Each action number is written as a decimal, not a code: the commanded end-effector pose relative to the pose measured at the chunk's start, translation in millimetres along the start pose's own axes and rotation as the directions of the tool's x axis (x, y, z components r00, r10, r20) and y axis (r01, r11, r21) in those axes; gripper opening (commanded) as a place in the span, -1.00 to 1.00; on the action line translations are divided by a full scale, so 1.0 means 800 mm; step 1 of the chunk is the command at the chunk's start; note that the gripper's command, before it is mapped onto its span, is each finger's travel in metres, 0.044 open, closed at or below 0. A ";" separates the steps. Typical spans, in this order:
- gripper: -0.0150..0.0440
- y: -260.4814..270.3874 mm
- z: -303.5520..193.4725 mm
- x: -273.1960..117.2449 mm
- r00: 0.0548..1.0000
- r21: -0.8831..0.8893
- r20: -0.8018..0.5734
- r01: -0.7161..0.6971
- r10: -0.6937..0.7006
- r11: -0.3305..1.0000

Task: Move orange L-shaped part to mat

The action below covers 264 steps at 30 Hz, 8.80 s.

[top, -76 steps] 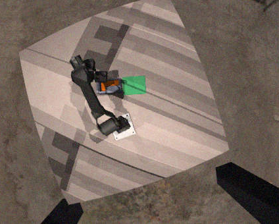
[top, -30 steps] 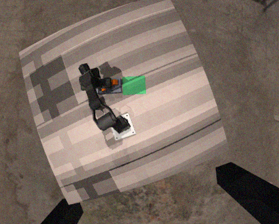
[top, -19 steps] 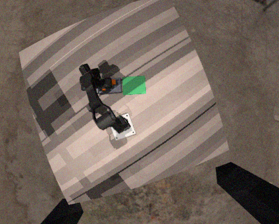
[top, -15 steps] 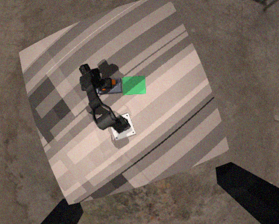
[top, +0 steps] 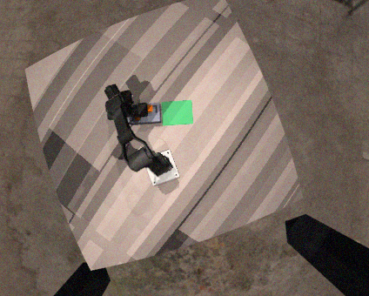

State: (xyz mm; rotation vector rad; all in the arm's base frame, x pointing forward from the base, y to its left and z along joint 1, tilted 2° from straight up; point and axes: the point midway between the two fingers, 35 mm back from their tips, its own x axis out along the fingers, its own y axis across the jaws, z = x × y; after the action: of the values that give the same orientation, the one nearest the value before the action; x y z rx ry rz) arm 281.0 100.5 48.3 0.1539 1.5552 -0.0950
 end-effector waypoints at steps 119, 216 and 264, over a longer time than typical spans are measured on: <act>0.46 -0.100 0.013 -0.044 1.000 -1.000 -0.007 -0.007 -0.018 0.004; -0.49 -0.106 0.013 -0.149 1.000 -1.000 -0.007 -0.007 -0.019 0.004; -0.49 -0.306 -0.006 -0.145 0.999 -1.000 -0.009 -0.009 -0.036 0.004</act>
State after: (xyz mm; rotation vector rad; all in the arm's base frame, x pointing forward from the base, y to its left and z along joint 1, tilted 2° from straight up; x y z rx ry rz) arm 236.4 -143.2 159.1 -1.0874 1.2760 1.0816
